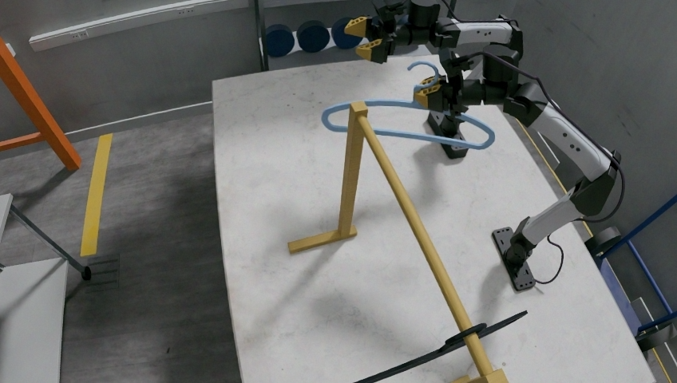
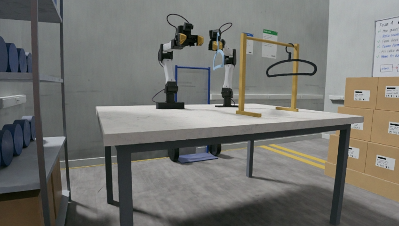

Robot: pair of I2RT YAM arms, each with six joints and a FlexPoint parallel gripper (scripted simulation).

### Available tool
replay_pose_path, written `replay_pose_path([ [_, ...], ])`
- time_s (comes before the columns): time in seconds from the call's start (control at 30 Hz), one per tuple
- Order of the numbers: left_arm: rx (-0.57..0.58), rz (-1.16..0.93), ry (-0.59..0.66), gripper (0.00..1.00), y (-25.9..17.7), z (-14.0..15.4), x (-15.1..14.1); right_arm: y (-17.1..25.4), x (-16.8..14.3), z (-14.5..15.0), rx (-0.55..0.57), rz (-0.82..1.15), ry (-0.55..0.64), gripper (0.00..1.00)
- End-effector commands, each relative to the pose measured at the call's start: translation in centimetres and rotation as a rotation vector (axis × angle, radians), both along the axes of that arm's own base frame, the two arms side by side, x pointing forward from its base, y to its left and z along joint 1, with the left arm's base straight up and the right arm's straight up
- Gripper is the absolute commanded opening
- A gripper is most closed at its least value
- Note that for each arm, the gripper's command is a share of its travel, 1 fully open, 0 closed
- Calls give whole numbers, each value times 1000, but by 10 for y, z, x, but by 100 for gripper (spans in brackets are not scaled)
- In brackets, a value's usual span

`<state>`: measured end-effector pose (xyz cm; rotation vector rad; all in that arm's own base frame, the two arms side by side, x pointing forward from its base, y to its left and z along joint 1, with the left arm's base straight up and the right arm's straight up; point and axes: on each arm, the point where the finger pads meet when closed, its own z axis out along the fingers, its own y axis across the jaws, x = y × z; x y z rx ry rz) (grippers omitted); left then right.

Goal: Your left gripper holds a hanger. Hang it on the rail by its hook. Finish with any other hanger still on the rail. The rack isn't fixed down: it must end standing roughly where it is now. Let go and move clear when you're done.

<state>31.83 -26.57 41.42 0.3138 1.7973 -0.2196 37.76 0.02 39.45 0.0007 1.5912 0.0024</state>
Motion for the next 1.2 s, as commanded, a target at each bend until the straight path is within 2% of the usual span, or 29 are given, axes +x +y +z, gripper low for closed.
replay_pose_path([
  [0.0, -14, 18, -12, 0, 14, 4, -11, 0, -2, 8, -2, -1, -20, 100],
  [0.27, 10, 31, -5, 0, 52, -21, -44, 4, -4, 5, -2, 11, 15, 100],
  [0.43, 24, 36, -2, 0, 90, -57, -78, 53, -26, -1, -14, 151, 160, 100],
  [0.57, -2, 57, -20, 0, 114, -81, -96, 108, -64, 16, -42, 329, 236, 100],
  [0.7, -18, 217, -21, 0, 154, -96, -92, 145, -108, 36, -71, 491, 264, 100],
  [0.77, -18, 217, -21, 0, 154, -96, -92, 145, -108, 36, -71, 491, 264, 100],
  [0.83, -28, 296, -26, 0, 170, -94, -88, 162, -145, 48, -90, 601, 295, 100],
  [1.0, -42, 430, -36, 0, 196, -86, -80, 177, -201, 67, -125, 782, 307, 100],
  [1.17, -43, 468, -37, 0, 204, -85, -78, 173, -252, 81, -157, 933, 313, 100],
])
